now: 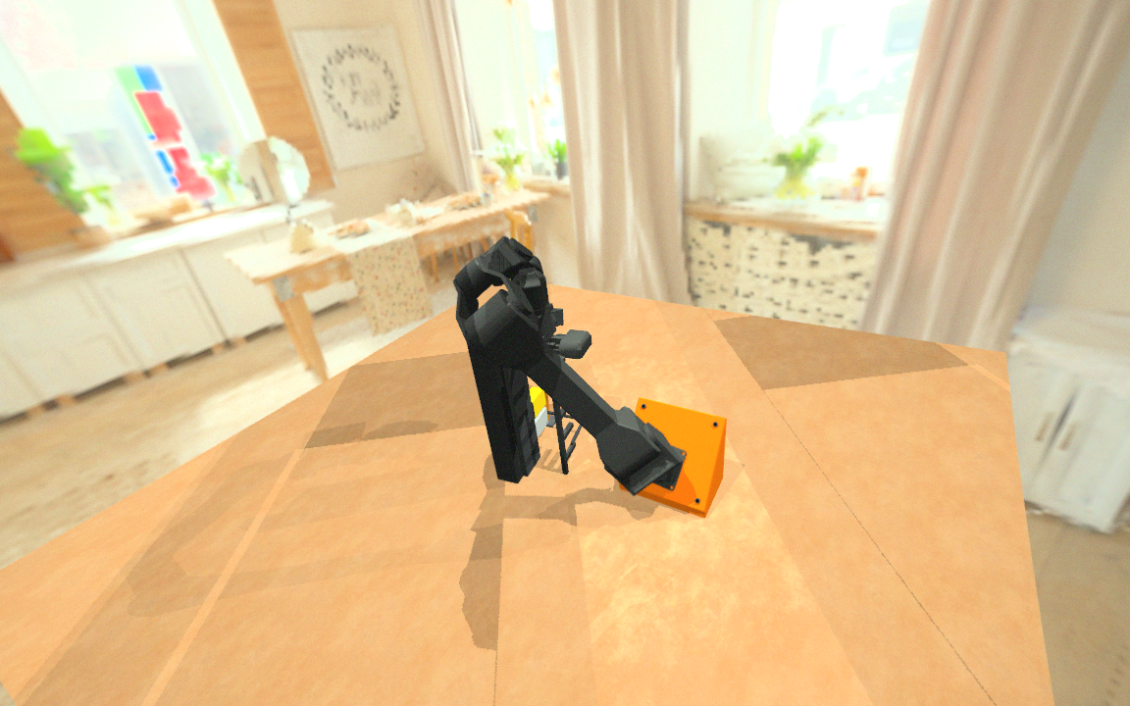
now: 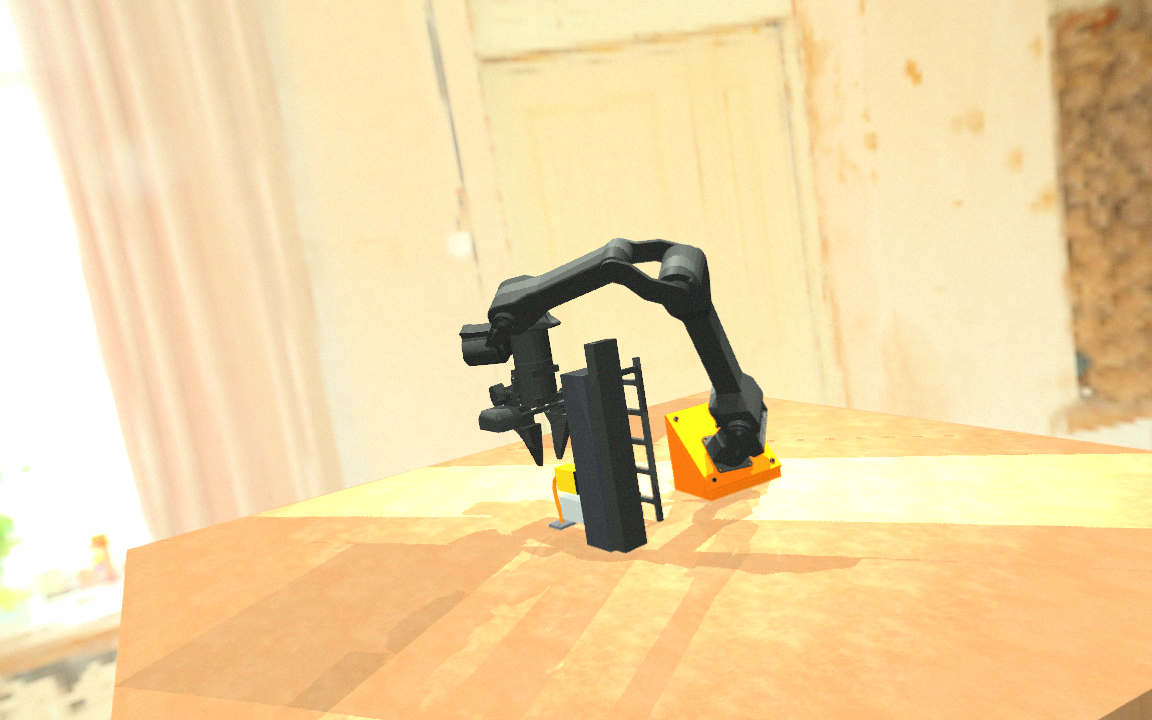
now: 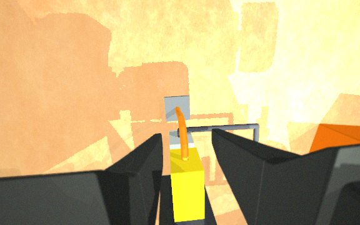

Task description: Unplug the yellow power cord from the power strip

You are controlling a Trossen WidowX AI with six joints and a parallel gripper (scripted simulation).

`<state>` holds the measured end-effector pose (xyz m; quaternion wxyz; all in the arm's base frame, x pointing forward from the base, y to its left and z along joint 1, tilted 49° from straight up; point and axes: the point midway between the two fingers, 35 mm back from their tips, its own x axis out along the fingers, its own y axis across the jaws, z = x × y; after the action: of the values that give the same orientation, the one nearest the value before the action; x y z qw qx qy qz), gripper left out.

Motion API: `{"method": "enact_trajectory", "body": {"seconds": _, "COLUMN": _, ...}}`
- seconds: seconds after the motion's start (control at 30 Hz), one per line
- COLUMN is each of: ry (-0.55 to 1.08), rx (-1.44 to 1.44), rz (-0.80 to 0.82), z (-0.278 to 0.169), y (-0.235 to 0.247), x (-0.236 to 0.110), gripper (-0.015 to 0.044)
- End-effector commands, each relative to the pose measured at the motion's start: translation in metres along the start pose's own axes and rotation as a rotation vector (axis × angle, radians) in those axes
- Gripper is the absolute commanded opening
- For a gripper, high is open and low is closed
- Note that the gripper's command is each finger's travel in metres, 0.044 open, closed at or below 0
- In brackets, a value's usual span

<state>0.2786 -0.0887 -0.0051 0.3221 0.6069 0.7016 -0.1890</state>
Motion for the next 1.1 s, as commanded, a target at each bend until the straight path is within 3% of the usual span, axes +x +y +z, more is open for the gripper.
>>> {"method": "enact_trajectory", "body": {"seconds": 0.0, "ry": 0.009, "rx": 0.008, "rz": 0.002, "z": -0.006, "y": 0.0, "x": 0.001, "gripper": 0.016}}
{"method": "enact_trajectory", "body": {"seconds": 1.07, "ry": 0.011, "rx": 0.009, "rz": 0.002, "z": -0.04, "y": 0.001, "x": 0.009, "gripper": 0.016}}
